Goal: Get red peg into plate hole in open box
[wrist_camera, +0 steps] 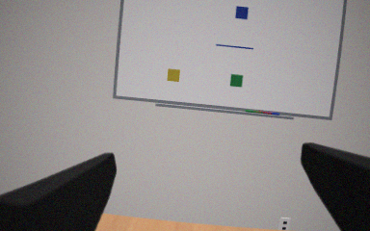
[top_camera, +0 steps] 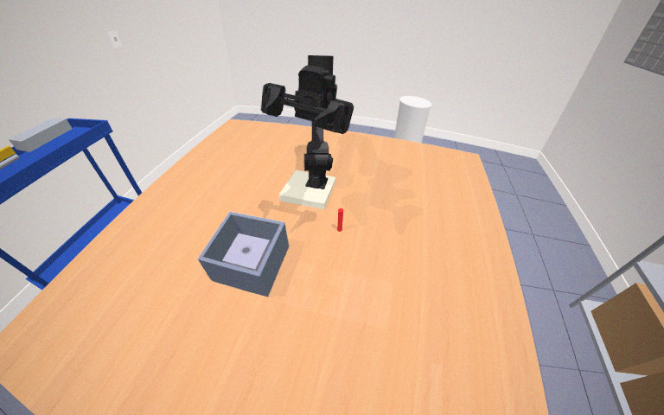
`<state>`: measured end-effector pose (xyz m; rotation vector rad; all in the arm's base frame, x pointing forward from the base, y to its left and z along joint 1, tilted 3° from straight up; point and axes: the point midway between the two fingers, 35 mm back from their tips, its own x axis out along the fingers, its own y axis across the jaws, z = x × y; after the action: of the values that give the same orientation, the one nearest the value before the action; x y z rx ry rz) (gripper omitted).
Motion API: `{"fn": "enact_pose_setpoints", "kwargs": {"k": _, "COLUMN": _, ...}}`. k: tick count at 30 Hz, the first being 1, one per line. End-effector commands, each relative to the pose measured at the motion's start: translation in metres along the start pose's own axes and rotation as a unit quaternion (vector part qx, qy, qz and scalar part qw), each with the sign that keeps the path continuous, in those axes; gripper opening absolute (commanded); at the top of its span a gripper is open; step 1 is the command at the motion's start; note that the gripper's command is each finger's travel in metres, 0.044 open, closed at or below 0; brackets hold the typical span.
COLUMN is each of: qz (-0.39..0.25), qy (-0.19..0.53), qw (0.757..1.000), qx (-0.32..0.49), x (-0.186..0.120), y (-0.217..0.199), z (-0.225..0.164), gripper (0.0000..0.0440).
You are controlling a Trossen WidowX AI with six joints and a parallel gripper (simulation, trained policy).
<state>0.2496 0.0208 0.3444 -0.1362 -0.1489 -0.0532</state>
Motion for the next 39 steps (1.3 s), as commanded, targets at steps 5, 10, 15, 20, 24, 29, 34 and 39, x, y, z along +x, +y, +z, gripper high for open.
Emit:
{"fn": "enact_pose_setpoints", "kwargs": {"k": 5, "qz": 0.037, "qy": 0.101, "qw": 0.991, "qx": 0.083, "x": 0.004, "y": 0.027, "z": -0.036, "gripper": 0.0440}}
{"fn": "enact_pose_setpoints", "kwargs": {"k": 10, "qz": 0.050, "qy": 0.170, "qw": 0.976, "qx": 0.129, "x": 0.000, "y": 0.043, "z": -0.059, "gripper": 0.0440}}
{"fn": "enact_pose_setpoints", "kwargs": {"k": 15, "qz": 0.053, "qy": 0.241, "qw": 0.954, "qx": 0.170, "x": -0.007, "y": 0.058, "z": -0.083, "gripper": 0.0440}}
{"fn": "enact_pose_setpoints", "kwargs": {"k": 20, "qz": 0.047, "qy": 0.314, "qw": 0.926, "qx": 0.205, "x": -0.019, "y": 0.070, "z": -0.107, "gripper": 0.0440}}
{"fn": "enact_pose_setpoints", "kwargs": {"k": 24, "qz": 0.034, "qy": 0.371, "qw": 0.900, "qx": 0.228, "x": -0.030, "y": 0.079, "z": -0.125, "gripper": 0.0440}}
{"fn": "enact_pose_setpoints", "kwargs": {"k": 29, "qz": 0.007, "qy": 0.440, "qw": 0.862, "qx": 0.252, "x": -0.047, "y": 0.087, "z": -0.146, "gripper": 0.0440}}
{"fn": "enact_pose_setpoints", "kwargs": {"k": 34, "qz": -0.031, "qy": 0.503, "qw": 0.820, "qx": 0.269, "x": -0.065, "y": 0.093, "z": -0.166, "gripper": 0.0440}}
{"fn": "enact_pose_setpoints", "kwargs": {"k": 39, "qz": -0.082, "qy": 0.557, "qw": 0.776, "qx": 0.282, "x": -0.081, "y": 0.098, "z": -0.185, "gripper": 0.0440}}
